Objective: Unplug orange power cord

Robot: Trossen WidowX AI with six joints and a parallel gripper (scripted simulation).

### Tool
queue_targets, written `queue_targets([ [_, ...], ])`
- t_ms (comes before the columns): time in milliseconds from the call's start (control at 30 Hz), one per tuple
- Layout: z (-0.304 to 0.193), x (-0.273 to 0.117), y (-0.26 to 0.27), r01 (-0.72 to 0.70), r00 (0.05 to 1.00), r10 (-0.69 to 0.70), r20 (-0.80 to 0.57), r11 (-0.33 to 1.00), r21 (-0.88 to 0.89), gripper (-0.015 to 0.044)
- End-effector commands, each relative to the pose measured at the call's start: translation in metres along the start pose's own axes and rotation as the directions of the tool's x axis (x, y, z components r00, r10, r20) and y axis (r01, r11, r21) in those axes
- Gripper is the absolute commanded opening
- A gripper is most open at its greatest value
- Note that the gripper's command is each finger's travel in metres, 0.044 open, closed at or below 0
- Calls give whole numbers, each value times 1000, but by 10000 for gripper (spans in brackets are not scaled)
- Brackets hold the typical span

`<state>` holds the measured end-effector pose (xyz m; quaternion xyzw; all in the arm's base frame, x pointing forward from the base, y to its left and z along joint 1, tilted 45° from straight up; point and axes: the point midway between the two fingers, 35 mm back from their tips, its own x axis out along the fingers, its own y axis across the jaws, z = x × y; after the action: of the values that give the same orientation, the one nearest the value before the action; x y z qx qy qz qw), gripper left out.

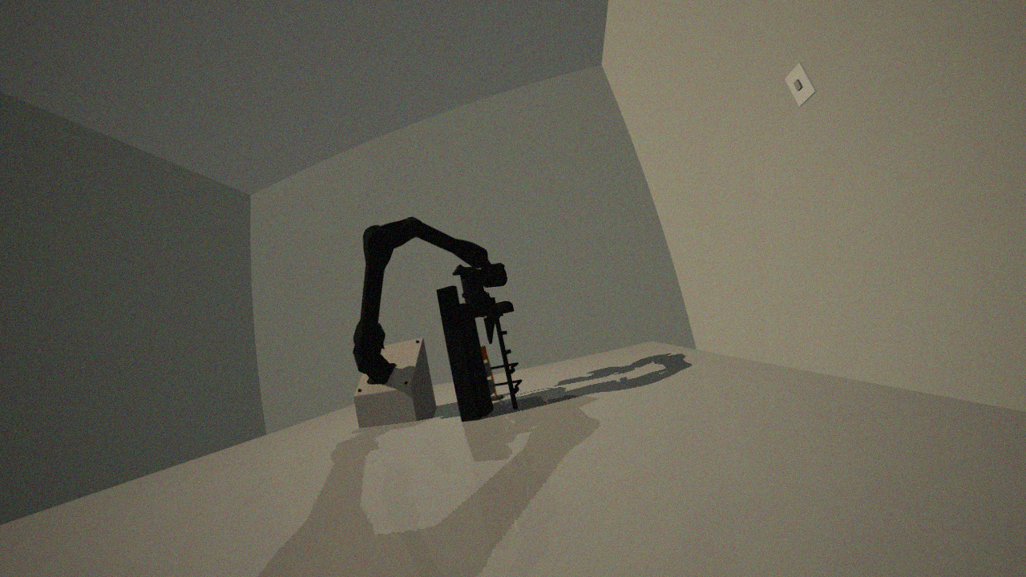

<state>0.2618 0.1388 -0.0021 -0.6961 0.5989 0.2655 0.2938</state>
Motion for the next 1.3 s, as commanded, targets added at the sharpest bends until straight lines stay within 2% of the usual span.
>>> queue_targets([
  [0, -3, 0, 1, 1, 1000, -1, -7, 1000, -10, 160],
  [767, -40, 0, -1, 1, 1000, -1, -10, 1000, -10, 160],
  [1267, -41, 12, -1, 1, 1000, -1, -10, 1000, -10, 160],
])
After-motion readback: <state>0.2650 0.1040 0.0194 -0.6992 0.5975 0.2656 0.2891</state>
